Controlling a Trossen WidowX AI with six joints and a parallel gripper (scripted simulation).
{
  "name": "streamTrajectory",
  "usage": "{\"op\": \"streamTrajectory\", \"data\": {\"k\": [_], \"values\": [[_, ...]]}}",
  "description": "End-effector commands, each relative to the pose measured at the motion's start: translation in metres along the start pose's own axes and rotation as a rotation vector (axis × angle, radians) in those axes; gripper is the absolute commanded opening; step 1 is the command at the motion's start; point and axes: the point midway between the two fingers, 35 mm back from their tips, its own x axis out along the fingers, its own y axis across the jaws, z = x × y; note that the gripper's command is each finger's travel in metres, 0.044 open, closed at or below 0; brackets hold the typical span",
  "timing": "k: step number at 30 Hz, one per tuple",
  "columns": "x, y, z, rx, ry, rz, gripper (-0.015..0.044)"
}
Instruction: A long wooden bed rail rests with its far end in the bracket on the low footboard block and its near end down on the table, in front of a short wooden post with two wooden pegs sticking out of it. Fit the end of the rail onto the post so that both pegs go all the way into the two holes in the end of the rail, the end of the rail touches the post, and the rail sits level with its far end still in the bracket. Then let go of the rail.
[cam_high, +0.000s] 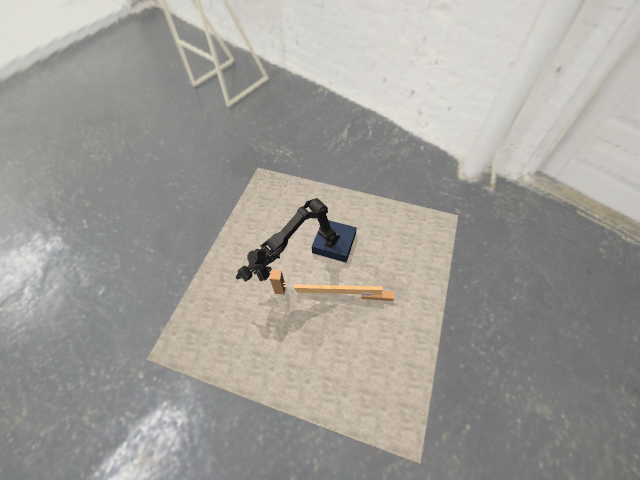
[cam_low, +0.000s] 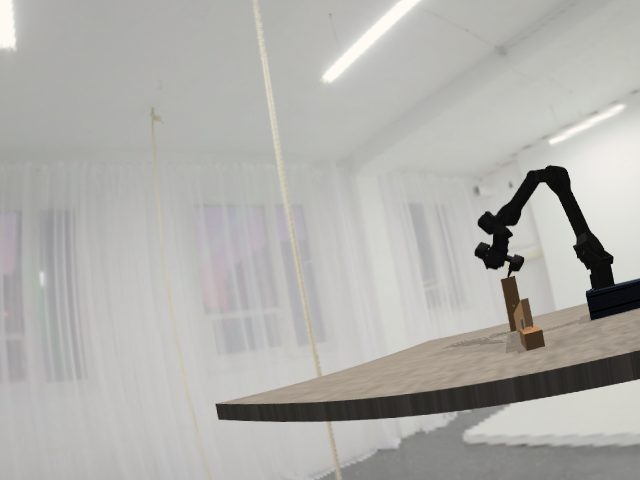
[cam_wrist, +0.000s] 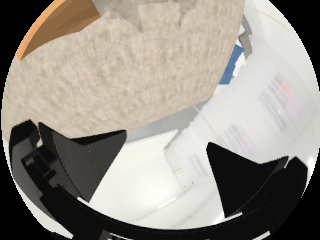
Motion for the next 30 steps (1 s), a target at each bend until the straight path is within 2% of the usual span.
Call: {"op": "streamTrajectory", "data": {"k": [1,9,17,25,30], "values": [[-0.02,-0.011,0.025,-0.032,-0.074,-0.036,0.044],[-0.064,-0.021,0.085,-0.11,-0.257,-0.091,0.044],[-0.114,-0.009,0.15,-0.205,-0.481,-0.094,0.044],[-0.134,0.091,0.212,-0.388,-0.701,0.23,0.044],[-0.154,0.15,0.229,-0.49,-0.798,0.45,0.044]]}}
